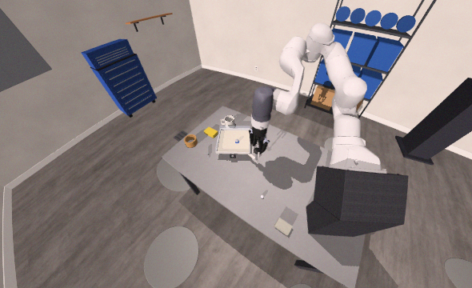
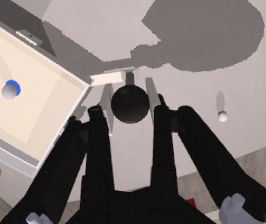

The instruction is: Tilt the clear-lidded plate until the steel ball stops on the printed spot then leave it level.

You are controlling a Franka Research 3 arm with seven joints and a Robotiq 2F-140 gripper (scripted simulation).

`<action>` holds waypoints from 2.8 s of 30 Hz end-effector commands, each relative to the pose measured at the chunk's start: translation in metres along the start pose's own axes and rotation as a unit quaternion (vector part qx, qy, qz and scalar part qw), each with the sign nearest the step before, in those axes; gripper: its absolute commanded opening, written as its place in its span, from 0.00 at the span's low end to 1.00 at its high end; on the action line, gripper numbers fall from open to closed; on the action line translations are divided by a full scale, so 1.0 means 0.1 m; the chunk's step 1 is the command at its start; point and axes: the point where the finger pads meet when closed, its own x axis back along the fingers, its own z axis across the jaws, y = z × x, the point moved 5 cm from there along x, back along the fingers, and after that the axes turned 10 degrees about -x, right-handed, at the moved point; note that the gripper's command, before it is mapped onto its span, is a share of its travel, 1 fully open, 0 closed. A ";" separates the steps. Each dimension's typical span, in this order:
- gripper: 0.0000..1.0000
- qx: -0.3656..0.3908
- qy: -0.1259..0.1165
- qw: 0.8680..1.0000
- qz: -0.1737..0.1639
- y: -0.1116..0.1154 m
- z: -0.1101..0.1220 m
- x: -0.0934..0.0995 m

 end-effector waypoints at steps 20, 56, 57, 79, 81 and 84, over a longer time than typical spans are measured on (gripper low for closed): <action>0.00 -0.002 0.002 1.000 0.002 -0.02 0.00 -0.01; 0.36 -0.002 0.002 1.000 0.002 -0.02 0.00 -0.01; 0.36 -0.002 0.002 1.000 0.002 -0.02 0.00 -0.01; 0.36 -0.002 0.002 1.000 0.002 -0.02 0.00 -0.01; 0.36 -0.002 0.002 1.000 0.002 -0.02 0.00 -0.01; 0.36 -0.002 0.002 1.000 0.002 -0.02 0.00 -0.01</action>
